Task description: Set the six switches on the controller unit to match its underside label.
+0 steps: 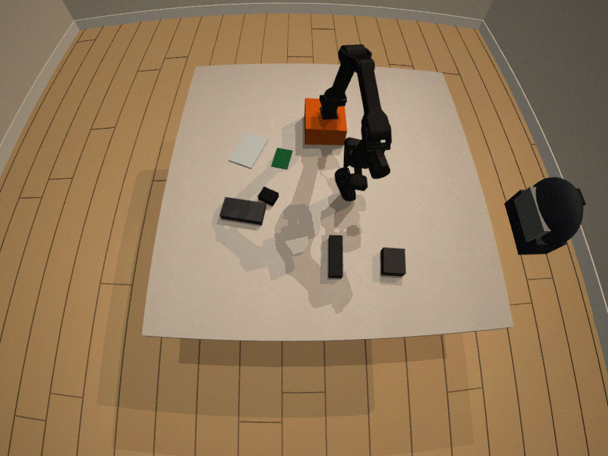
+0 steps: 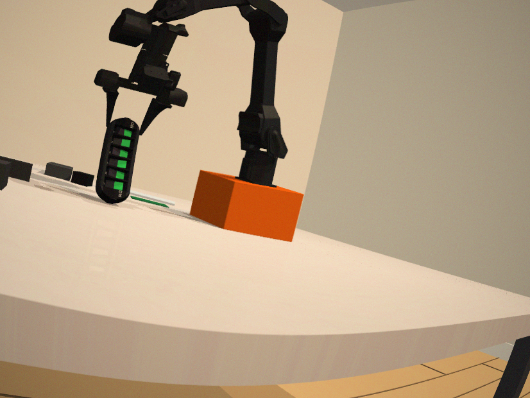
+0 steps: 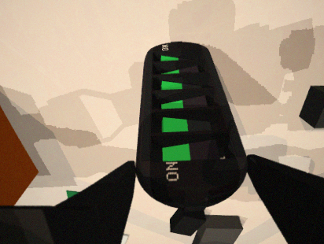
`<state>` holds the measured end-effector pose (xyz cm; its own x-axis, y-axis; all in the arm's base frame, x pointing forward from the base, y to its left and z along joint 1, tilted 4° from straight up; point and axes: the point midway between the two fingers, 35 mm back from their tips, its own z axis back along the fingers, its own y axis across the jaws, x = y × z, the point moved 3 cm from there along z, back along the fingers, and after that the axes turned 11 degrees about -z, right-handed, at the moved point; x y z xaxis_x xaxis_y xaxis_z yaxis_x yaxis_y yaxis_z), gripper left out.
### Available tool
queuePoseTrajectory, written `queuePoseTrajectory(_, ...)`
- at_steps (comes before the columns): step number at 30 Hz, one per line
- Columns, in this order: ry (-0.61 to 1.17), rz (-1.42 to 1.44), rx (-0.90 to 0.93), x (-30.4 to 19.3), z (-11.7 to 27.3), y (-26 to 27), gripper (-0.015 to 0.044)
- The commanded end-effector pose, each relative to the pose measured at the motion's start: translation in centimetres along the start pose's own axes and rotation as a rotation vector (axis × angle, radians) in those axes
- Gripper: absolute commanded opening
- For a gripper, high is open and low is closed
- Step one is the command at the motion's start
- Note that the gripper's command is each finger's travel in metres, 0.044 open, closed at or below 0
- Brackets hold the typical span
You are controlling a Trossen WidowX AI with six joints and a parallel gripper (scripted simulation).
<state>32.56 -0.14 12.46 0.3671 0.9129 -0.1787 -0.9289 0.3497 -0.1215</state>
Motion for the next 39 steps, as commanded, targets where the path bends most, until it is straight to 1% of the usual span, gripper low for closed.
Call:
queuePoseTrajectory(1, -0.003, 0.002, -0.001, 0.7, 0.2, 0.1, 0.0336)
queuePoseTrajectory(39, -0.085, 0.002, 0.015, 3.2, 1.2, 0.6, 0.0338)
